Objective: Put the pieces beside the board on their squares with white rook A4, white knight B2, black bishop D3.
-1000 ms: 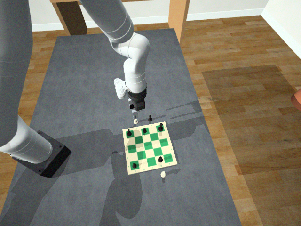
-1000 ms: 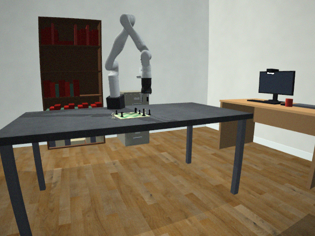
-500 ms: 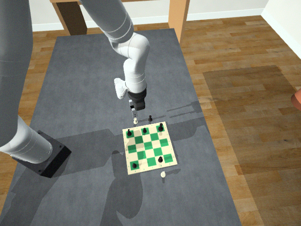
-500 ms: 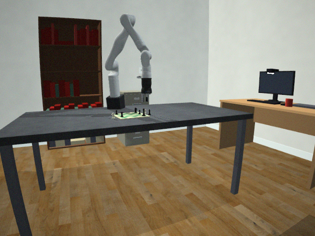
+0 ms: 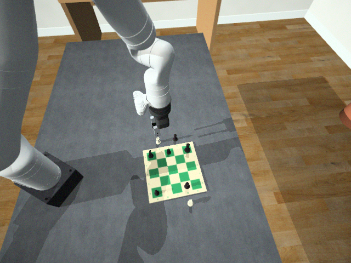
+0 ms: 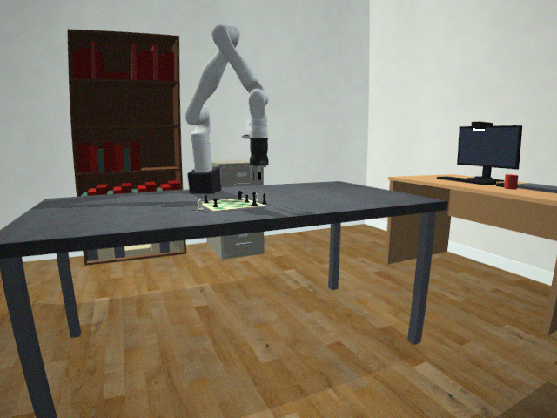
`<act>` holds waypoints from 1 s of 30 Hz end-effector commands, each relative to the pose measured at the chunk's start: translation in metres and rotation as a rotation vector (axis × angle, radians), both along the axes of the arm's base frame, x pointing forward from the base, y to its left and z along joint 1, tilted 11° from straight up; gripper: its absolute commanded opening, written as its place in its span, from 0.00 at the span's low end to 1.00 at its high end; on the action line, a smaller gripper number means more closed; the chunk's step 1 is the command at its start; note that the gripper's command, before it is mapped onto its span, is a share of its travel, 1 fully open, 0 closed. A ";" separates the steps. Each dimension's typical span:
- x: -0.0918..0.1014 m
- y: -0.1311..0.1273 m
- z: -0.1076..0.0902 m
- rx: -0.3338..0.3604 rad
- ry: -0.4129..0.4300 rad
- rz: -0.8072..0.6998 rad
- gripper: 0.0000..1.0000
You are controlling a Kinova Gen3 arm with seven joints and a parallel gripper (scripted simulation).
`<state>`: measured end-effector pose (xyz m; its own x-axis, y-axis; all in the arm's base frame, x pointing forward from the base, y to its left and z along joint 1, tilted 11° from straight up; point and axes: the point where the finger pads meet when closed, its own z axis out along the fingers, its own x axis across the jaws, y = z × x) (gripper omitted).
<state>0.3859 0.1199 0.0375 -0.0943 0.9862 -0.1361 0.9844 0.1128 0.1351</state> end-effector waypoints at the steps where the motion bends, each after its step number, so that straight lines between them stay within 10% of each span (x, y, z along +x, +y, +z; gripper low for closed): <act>1: 0.000 0.000 0.001 0.001 -0.002 0.000 0.73; 30: 0.001 0.000 -0.006 0.001 -0.002 0.000 0.73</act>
